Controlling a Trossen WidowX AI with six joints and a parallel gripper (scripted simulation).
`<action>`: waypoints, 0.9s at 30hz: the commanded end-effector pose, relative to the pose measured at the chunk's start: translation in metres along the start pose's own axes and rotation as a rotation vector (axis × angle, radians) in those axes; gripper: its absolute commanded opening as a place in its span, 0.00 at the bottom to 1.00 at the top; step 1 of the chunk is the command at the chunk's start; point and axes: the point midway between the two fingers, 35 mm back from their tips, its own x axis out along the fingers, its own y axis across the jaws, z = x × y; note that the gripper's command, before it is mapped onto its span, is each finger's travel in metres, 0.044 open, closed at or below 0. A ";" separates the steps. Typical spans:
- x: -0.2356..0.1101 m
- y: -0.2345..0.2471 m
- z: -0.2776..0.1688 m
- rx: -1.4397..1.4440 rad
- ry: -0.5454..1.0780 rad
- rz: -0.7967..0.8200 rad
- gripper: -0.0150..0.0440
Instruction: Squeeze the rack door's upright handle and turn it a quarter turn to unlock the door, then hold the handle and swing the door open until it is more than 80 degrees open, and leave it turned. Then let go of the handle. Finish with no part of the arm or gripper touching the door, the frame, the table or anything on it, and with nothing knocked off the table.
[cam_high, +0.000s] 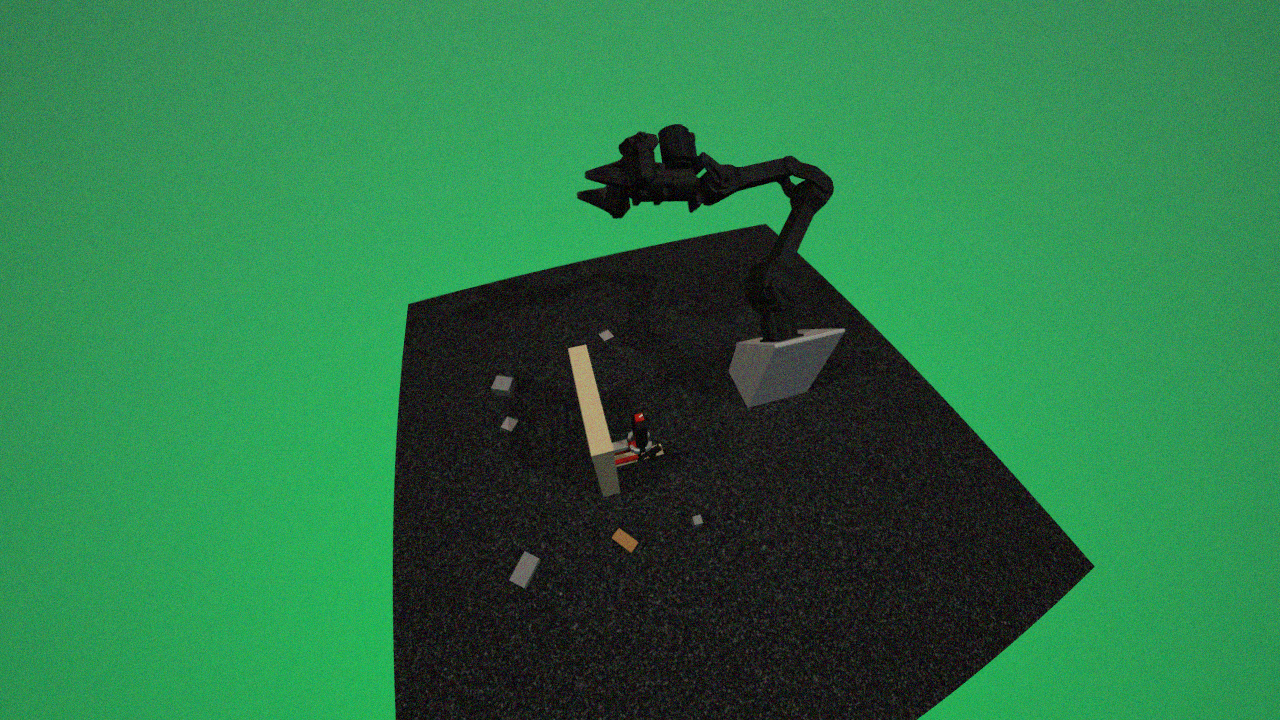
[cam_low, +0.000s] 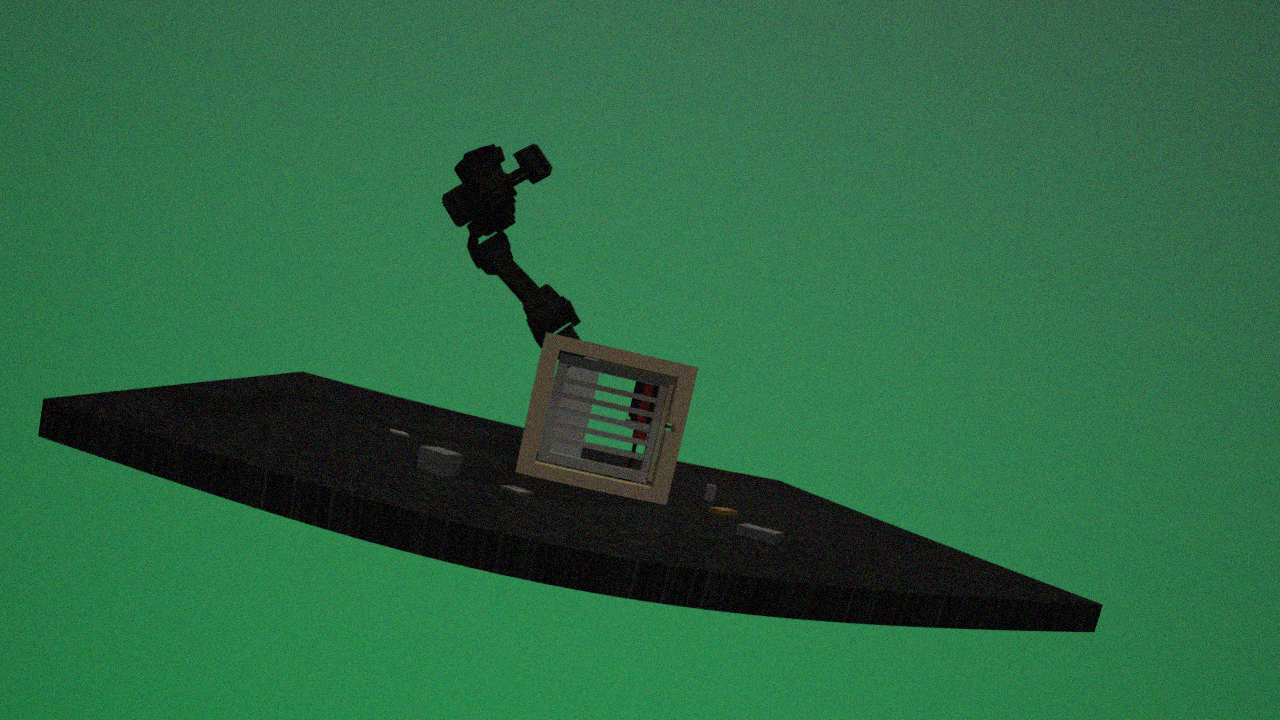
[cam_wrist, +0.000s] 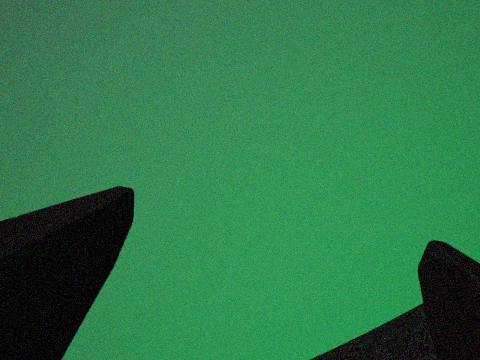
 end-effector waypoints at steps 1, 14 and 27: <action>0.001 0.000 -0.001 0.001 0.004 0.000 0.89; 0.038 0.012 -0.054 0.089 0.290 -0.027 0.76; 0.062 0.026 -0.115 0.145 0.574 -0.093 0.76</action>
